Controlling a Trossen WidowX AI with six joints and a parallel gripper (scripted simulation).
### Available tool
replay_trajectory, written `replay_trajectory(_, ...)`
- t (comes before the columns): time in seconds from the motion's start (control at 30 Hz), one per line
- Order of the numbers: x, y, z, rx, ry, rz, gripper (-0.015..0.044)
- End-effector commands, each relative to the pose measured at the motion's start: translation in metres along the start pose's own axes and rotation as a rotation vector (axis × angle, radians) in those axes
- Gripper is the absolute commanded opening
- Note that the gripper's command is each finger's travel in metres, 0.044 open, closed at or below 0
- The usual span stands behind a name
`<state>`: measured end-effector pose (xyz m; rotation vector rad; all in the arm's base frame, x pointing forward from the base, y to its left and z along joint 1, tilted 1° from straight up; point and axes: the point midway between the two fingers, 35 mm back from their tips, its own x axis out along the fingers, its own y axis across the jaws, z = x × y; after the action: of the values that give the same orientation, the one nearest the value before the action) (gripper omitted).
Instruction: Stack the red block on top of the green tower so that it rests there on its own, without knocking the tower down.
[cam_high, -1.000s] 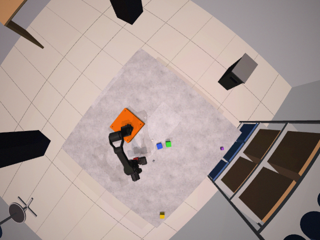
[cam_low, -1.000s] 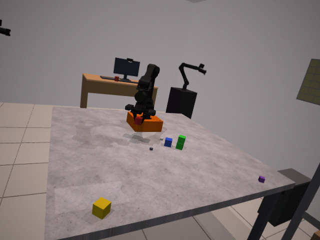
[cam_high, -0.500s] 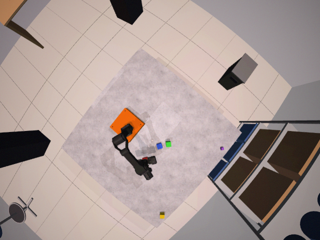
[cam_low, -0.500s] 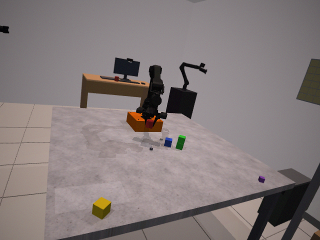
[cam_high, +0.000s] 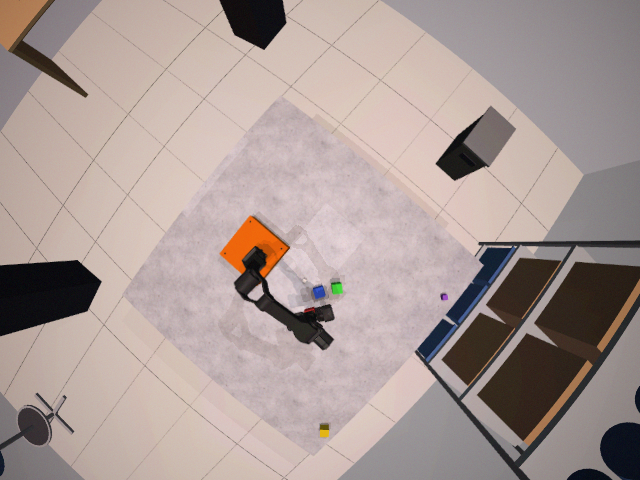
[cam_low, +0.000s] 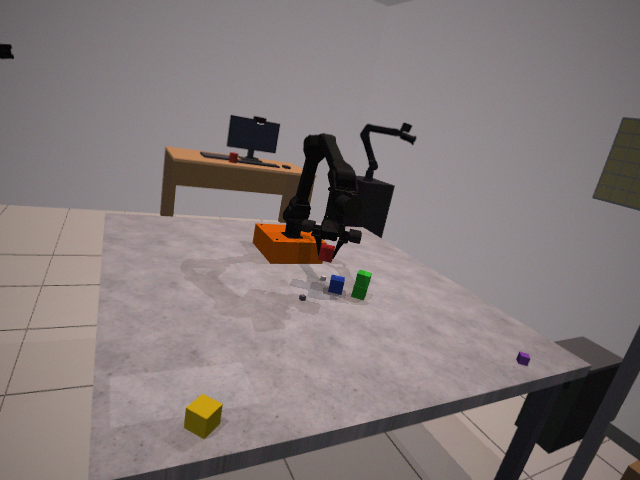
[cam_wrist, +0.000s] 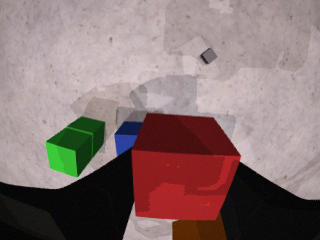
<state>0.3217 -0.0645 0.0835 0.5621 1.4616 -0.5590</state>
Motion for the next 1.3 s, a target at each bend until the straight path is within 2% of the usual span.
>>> replay_trajectory(0.0,0.001,0.023,-0.006,0.002,0.003,0.000,0.0000)
replay_trajectory(0.63,0.002,0.129,-0.058,0.024,0.017,0.006,0.0000)
replay_trajectory(0.93,0.008,0.133,-0.061,0.025,0.018,0.006,0.0000)
replay_trajectory(1.27,0.036,0.133,-0.062,0.025,0.018,0.006,0.0000)
